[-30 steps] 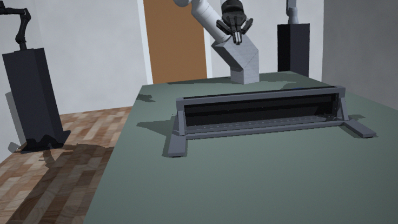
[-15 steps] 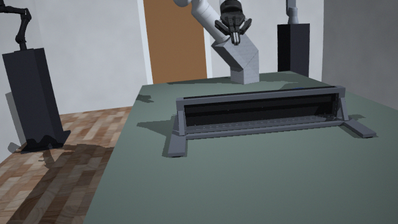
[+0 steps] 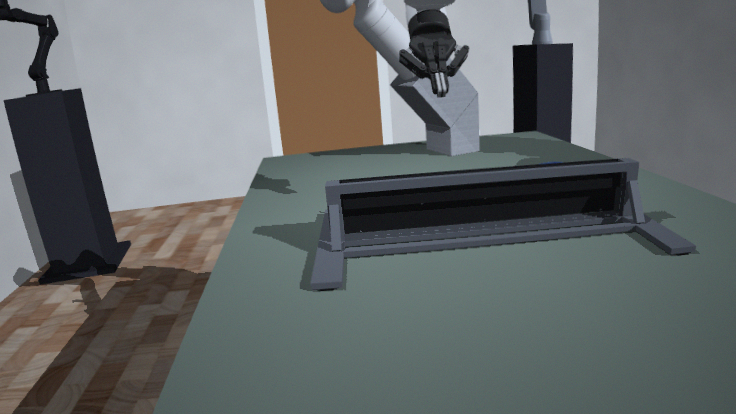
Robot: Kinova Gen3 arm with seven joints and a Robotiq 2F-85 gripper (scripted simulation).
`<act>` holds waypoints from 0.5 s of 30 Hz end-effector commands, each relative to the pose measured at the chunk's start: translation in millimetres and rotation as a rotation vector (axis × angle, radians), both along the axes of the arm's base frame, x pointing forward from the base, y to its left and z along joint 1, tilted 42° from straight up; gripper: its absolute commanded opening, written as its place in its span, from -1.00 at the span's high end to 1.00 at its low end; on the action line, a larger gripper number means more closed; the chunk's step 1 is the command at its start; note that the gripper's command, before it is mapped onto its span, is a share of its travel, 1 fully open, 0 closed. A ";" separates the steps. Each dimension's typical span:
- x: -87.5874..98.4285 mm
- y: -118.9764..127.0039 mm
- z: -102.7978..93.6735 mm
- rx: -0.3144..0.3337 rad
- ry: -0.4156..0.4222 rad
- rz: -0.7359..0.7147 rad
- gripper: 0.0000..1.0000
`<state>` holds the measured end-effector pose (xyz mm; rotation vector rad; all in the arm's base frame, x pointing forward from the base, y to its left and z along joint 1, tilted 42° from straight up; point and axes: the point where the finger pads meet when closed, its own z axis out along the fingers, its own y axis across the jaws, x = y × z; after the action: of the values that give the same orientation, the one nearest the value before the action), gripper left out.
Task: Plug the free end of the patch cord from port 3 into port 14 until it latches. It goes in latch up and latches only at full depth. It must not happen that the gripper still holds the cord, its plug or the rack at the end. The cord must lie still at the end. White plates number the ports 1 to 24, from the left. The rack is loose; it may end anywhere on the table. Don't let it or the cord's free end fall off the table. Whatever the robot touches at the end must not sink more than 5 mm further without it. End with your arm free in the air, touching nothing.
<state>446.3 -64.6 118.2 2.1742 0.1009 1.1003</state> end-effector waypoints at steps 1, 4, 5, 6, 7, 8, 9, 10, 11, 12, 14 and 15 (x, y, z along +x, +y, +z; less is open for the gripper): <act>6.9 -11.4 -5.8 -0.001 0.001 -0.014 1.00; 19.6 -21.0 -12.8 -0.001 0.001 -0.014 1.00; 23.9 -24.3 -15.2 -0.001 0.001 -0.014 1.00; 28.3 -27.7 -17.7 -0.001 0.001 -0.014 1.00; 32.7 -31.0 -20.1 -0.001 0.001 -0.014 1.00; 37.1 -34.4 -22.5 -0.001 0.001 -0.014 1.00; 41.4 -37.6 -24.9 -0.001 0.001 -0.014 1.00; 45.6 -40.8 -27.2 -0.001 0.001 -0.014 1.00; 49.6 -43.9 -29.5 -0.001 0.001 -0.014 1.00; 53.4 -46.8 -31.6 -0.001 0.001 -0.014 1.00; 60.2 -52.0 -35.4 -0.001 0.001 -0.014 1.00; 60.2 -52.0 -35.4 -0.001 0.001 -0.014 1.00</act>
<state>504.5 -106.3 87.7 2.1750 0.1065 1.1029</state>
